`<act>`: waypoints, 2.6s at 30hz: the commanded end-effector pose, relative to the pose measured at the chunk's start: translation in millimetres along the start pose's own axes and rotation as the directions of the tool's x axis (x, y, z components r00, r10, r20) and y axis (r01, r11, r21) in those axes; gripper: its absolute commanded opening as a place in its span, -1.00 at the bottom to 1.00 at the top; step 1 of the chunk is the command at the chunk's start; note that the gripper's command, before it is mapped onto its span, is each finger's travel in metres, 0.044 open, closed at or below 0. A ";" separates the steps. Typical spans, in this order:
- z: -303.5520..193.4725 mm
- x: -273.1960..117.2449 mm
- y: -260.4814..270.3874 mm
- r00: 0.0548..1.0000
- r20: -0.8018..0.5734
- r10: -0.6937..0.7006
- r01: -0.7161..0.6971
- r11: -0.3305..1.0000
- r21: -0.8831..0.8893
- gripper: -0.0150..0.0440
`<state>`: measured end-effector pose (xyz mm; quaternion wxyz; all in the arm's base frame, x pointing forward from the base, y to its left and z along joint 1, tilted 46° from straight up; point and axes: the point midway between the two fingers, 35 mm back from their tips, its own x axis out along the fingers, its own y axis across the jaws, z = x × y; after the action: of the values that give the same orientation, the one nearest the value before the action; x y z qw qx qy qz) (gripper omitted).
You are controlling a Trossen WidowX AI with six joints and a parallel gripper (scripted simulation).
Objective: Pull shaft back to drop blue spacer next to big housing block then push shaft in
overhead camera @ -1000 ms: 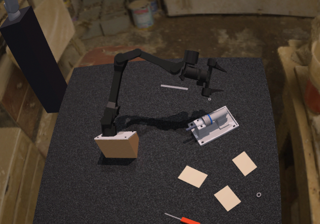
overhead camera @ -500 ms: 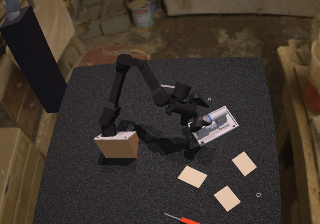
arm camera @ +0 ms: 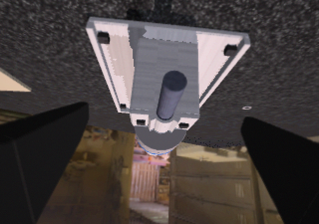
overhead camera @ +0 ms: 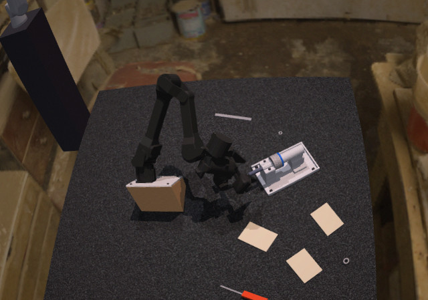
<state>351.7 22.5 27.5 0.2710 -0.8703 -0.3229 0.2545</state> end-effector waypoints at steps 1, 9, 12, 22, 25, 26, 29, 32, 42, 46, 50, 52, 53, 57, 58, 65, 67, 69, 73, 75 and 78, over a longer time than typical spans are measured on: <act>4.4 -1.9 -2.0 1.000 0.004 -0.012 0.012 1.000 -0.014 1.00; 4.4 -1.9 -2.0 1.000 0.004 -0.012 0.012 1.000 -0.014 1.00; 4.4 -1.9 -2.0 1.000 0.004 -0.012 0.012 1.000 -0.014 1.00; 4.4 -1.9 -2.0 1.000 0.004 -0.012 0.012 1.000 -0.014 1.00; 4.4 -1.9 -2.0 1.000 0.004 -0.012 0.012 1.000 -0.014 1.00; 4.4 -1.9 -2.0 1.000 0.004 -0.012 0.012 1.000 -0.014 1.00; 4.4 -1.9 -2.0 1.000 0.004 -0.012 0.012 1.000 -0.014 1.00; 4.4 -1.9 -2.0 1.000 0.004 -0.012 0.012 1.000 -0.014 1.00; 4.3 1.9 -1.8 1.000 0.005 -0.012 0.012 1.000 -0.014 1.00; 4.2 8.2 -1.8 1.000 0.006 -0.011 0.011 1.000 -0.015 1.00; 4.2 14.7 -1.9 1.000 0.006 -0.011 0.011 1.000 -0.015 1.00; 4.2 18.0 -2.0 1.000 0.006 -0.011 0.011 1.000 -0.015 1.00; 4.3 19.6 -2.1 1.000 0.006 -0.011 0.011 1.000 -0.015 1.00; 4.4 26.2 -2.6 1.000 0.005 -0.012 0.012 1.000 -0.015 1.00; 4.4 27.8 -2.7 1.000 0.005 -0.012 0.012 1.000 -0.014 1.00; 4.9 39.1 -4.0 1.000 0.002 -0.014 0.014 1.000 -0.014 1.00; 5.0 40.2 -4.1 1.000 0.002 -0.014 0.014 1.000 -0.013 1.00; 5.0 40.2 -4.1 1.000 0.002 -0.014 0.014 1.000 -0.013 1.00; 5.0 40.2 -4.1 1.000 0.002 -0.014 0.014 1.000 -0.013 1.00; 5.0 40.2 -4.1 1.000 0.002 -0.014 0.014 1.000 -0.013 1.00; 5.0 40.2 -4.1 1.000 0.002 -0.014 0.014 1.000 -0.013 1.00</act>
<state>372.8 55.1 16.2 0.2651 -0.8692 -0.3336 0.2509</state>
